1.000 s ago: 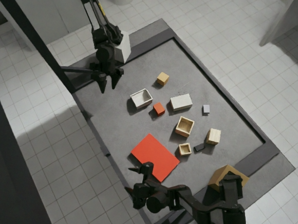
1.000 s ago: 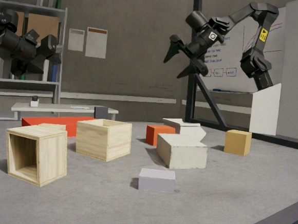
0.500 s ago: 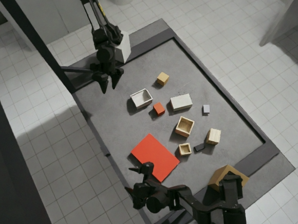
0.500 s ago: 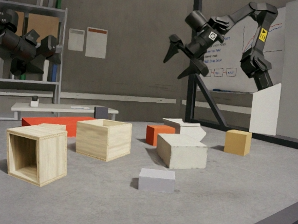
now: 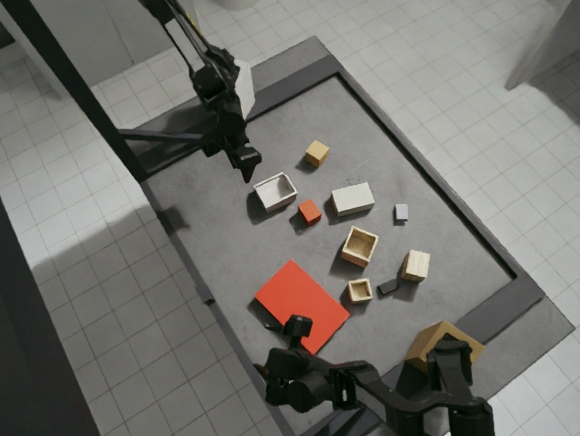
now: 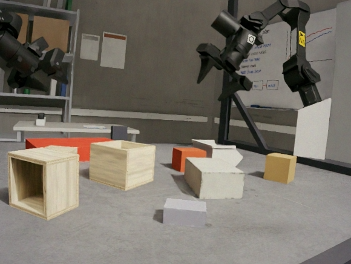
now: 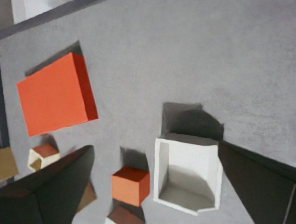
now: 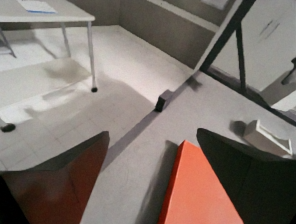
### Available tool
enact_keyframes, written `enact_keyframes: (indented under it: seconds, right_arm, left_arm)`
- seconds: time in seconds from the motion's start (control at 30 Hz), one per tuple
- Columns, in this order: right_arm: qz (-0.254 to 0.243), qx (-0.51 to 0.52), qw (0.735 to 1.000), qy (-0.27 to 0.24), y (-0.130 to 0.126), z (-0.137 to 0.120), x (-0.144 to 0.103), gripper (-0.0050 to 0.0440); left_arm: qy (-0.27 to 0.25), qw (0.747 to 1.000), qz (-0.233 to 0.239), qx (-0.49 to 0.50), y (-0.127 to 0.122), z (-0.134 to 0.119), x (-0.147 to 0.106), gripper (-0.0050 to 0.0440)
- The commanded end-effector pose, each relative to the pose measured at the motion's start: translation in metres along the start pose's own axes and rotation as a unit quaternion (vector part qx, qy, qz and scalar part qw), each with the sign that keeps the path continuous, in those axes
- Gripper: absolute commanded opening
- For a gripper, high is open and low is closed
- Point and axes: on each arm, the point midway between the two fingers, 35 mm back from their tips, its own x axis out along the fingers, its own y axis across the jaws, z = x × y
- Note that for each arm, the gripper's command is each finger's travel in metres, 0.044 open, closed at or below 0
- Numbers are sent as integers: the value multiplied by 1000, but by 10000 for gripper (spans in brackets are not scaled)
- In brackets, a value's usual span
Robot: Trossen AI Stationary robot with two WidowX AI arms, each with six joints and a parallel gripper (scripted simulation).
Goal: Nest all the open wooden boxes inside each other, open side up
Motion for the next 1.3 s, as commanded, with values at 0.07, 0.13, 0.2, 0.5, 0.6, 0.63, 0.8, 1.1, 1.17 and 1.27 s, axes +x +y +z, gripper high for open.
enact_keyframes:
  seconds: [0.07, 0.13, 0.2, 0.5, 0.6, 0.63, 0.8, 1.1, 1.17, 1.27]
  right_arm:
    - [0, 39, 999, 27, -4, -8, -8, 400]
    - [-1, 50, 998, 36, -5, -12, -9, 400]
    - [-2, 61, 997, 46, -5, -15, -11, 400]
    - [-8, 100, 992, 78, -9, -28, -18, 400]
    - [-14, 124, 987, 99, -11, -36, -22, 400]
    - [-16, 130, 986, 103, -12, -38, -24, 400]
    - [-23, 157, 979, 125, -14, -47, -29, 400]
    - [-34, 189, 970, 151, -17, -58, -37, 400]
    - [-35, 191, 969, 153, -17, -59, -37, 400]
    - [-37, 190, 969, 154, -18, -60, -36, 400]
  left_arm:
    - [47, 981, -30, -187, 6, -26, 2, 400]
    - [62, 966, -38, -248, 6, -35, 2, 400]
    - [78, 948, -45, -307, 5, -43, 2, 400]
    - [139, 830, -54, -538, 0, -70, 1, 400]
    - [166, 776, -56, -605, -4, -87, -2, 400]
    - [173, 756, -56, -628, -5, -90, -2, 400]
    - [210, 642, -48, -735, -11, -107, -7, 400]
    - [254, 449, -23, -856, -18, -126, -13, 400]
    - [257, 438, -21, -861, -18, -127, -13, 400]
    - [256, 438, -22, -861, -18, -127, -13, 400]
